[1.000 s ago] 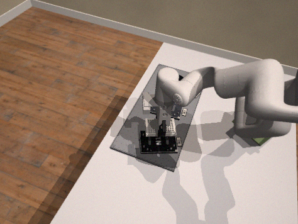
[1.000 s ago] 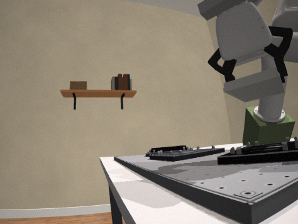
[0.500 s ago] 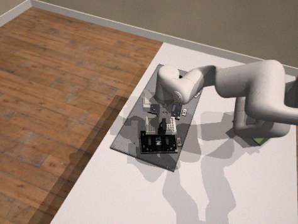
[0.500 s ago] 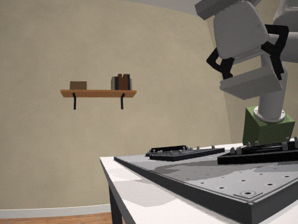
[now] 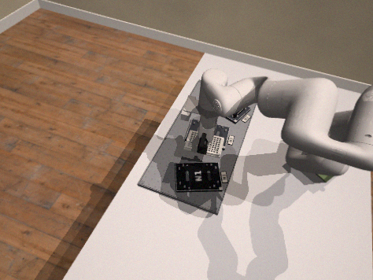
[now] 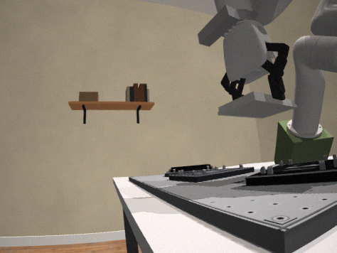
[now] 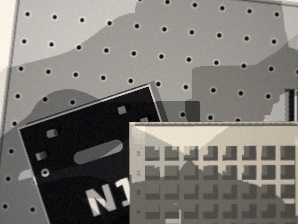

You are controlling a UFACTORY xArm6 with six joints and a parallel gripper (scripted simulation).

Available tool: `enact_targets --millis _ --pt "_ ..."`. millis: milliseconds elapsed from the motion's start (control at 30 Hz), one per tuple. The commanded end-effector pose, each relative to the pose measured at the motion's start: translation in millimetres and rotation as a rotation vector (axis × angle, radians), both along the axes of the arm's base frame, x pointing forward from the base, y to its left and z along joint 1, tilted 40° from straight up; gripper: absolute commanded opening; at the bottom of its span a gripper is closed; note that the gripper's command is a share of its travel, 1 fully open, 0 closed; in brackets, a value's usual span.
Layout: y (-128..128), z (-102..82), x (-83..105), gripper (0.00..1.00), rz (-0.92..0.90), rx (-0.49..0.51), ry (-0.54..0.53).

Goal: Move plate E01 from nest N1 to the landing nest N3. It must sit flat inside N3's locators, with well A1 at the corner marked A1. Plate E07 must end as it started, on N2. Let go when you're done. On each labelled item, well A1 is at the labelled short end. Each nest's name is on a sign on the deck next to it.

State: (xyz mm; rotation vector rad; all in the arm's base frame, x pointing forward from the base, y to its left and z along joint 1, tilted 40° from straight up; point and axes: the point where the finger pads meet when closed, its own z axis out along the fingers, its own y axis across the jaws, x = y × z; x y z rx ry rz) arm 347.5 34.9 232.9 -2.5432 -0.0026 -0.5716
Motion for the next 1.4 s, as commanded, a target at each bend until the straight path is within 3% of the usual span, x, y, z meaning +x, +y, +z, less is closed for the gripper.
enact_targets --millis 0,967,1367 --pt "-22 -11.5 5.4 0.0 -0.004 0.005 0.003" --pt "-130 -71.8 24.7 0.0 -0.004 0.004 0.004" --pt "-132 -72.9 25.1 0.0 -0.004 0.004 0.004"
